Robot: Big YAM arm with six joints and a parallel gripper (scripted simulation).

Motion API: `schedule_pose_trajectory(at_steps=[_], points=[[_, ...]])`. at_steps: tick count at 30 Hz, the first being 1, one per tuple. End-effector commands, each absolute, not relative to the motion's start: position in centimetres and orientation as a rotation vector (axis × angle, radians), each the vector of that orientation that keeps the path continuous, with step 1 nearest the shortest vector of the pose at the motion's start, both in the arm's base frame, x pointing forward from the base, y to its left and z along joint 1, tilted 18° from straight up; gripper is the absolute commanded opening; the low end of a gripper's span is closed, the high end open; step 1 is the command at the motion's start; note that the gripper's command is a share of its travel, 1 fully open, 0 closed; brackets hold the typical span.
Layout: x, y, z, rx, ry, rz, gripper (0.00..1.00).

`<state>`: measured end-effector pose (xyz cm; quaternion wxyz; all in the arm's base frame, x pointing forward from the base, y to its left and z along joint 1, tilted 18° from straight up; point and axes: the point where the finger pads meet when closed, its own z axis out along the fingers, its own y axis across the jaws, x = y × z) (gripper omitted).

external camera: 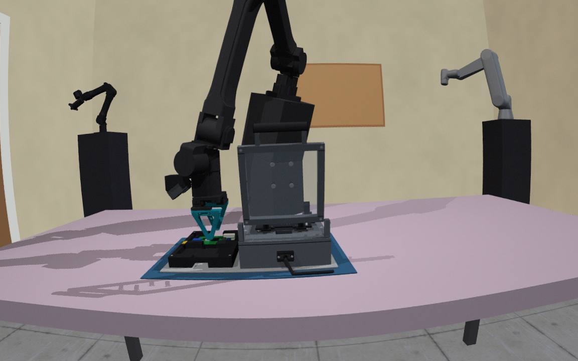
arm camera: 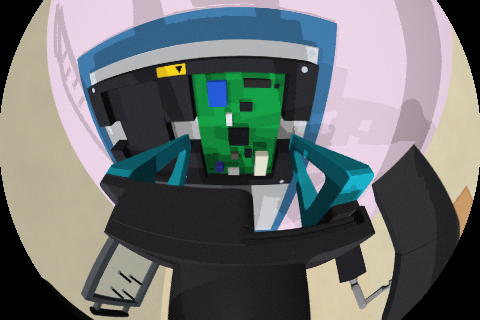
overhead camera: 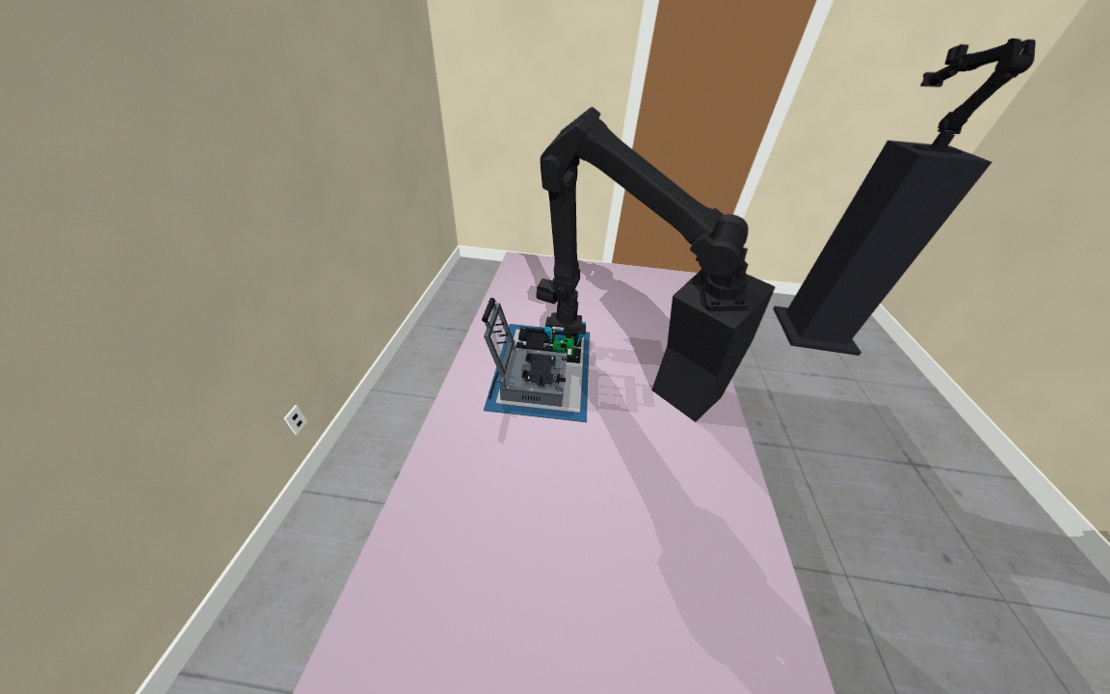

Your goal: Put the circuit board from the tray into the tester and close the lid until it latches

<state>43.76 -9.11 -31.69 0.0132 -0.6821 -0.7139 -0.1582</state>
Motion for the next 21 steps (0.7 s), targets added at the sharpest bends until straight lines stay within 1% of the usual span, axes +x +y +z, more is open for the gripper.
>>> schedule_pose_trajectory(at_steps=[1,21], points=[[44.70,-8.82,-31.59,-2.131,-2.246,-0.508,0.92],[44.93,-8.89,-31.57,-2.132,-2.248,-0.511,0.92]])
